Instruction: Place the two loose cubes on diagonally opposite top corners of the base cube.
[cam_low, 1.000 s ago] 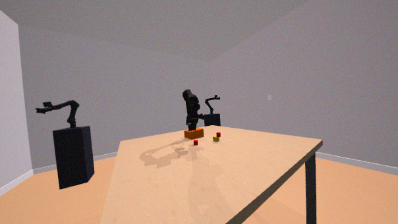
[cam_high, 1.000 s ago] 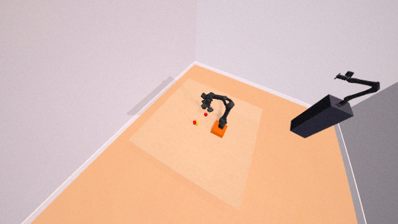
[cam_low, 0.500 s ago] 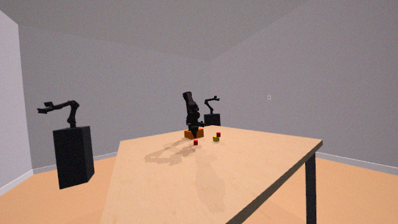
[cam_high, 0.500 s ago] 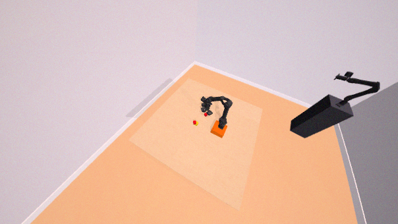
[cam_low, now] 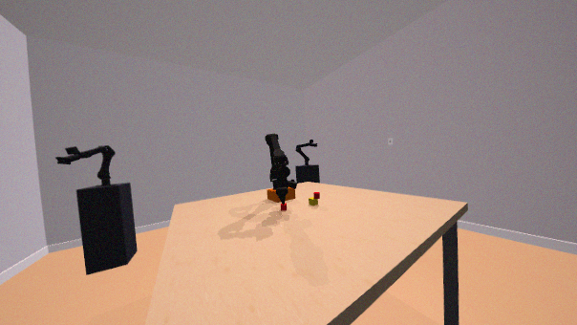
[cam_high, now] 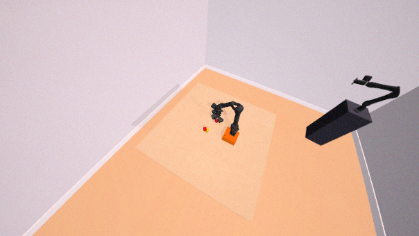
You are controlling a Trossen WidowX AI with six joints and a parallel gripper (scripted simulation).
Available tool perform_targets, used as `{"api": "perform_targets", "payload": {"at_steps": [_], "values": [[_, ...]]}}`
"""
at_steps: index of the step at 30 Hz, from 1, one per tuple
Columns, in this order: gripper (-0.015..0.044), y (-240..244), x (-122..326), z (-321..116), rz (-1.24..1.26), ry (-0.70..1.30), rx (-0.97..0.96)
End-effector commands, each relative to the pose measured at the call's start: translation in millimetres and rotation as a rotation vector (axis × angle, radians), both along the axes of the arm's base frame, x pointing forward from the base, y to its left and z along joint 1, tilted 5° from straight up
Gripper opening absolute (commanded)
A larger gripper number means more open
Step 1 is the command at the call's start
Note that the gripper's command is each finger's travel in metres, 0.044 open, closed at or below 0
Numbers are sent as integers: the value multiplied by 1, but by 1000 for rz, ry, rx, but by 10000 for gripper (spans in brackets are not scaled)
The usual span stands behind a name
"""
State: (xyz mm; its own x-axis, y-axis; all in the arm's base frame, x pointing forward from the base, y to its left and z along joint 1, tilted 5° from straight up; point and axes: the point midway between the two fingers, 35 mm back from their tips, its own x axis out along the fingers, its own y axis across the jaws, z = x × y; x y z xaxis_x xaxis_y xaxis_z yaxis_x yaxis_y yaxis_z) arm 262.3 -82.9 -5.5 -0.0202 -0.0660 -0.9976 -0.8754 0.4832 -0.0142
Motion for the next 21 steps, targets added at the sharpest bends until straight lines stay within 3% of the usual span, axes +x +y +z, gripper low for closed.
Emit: {"api": "perform_targets", "payload": {"at_steps": [1,11,17,21], "values": [[265,0,-4,-9,6,14,-1],[265,-1,-5,-23,6,15,-1],[107,-1,-5,-23,6,15,-1],[105,-1,-5,-23,6,15,-1]]}}
